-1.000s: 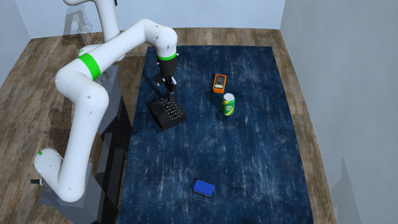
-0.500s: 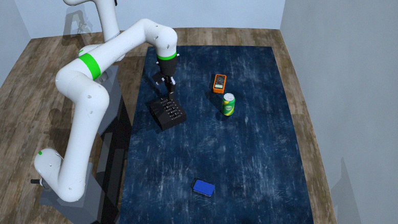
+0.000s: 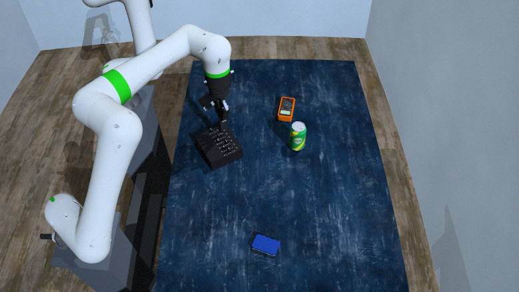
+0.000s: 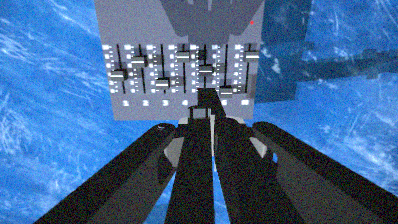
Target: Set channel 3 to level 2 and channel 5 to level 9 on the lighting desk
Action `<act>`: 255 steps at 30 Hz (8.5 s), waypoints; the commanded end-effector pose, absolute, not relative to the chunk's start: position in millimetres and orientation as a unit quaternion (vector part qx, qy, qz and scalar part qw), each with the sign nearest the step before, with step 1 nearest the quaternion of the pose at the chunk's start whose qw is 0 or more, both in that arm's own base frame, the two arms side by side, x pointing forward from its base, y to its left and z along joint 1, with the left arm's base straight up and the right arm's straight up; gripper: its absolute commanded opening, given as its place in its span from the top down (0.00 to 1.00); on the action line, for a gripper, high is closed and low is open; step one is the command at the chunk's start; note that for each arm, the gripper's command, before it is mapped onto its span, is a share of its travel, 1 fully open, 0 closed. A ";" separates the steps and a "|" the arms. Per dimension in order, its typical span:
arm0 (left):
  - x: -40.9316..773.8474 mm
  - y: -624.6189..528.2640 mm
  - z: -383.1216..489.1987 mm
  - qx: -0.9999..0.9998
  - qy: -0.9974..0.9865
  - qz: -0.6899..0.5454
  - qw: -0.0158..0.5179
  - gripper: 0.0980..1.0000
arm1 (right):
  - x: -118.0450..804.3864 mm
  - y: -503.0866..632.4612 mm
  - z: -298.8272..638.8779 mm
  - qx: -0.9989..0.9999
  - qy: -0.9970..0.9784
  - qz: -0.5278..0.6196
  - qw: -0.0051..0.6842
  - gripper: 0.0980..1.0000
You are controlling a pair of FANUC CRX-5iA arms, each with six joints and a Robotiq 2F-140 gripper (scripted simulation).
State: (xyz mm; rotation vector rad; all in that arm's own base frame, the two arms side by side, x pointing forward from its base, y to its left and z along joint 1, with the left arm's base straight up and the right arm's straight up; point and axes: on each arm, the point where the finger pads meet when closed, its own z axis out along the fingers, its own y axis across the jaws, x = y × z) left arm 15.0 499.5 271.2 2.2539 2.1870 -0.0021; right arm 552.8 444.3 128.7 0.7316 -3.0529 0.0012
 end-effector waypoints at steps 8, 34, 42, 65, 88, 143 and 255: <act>15.1 499.8 272.0 0.718 0.696 0.000 0.000 0.00 | 553.2 444.6 126.4 0.233 -0.973 0.000 0.000 1.00; 15.1 499.8 272.0 0.718 0.696 0.000 0.000 0.00 | 553.0 445.0 111.4 0.233 -0.973 0.000 0.000 1.00; 15.1 499.8 272.0 0.718 0.696 0.000 0.000 0.00 | 553.0 445.1 107.9 0.233 -0.973 0.000 0.000 1.00; 15.1 499.8 272.0 0.718 0.696 0.000 0.000 0.00 | 553.0 445.1 106.7 0.233 -0.973 0.000 0.000 1.00; 15.1 499.8 272.0 0.718 0.696 0.000 0.000 0.00 | 553.5 445.4 106.3 0.233 -0.973 0.000 0.000 1.00; 15.1 499.8 272.0 0.718 0.696 0.000 0.000 0.00 | 551.3 444.3 94.7 0.233 -0.973 0.000 0.000 1.00; 15.1 499.8 272.0 0.718 0.696 0.000 0.000 0.00 | 537.4 437.2 121.7 0.233 -0.973 0.000 0.000 1.00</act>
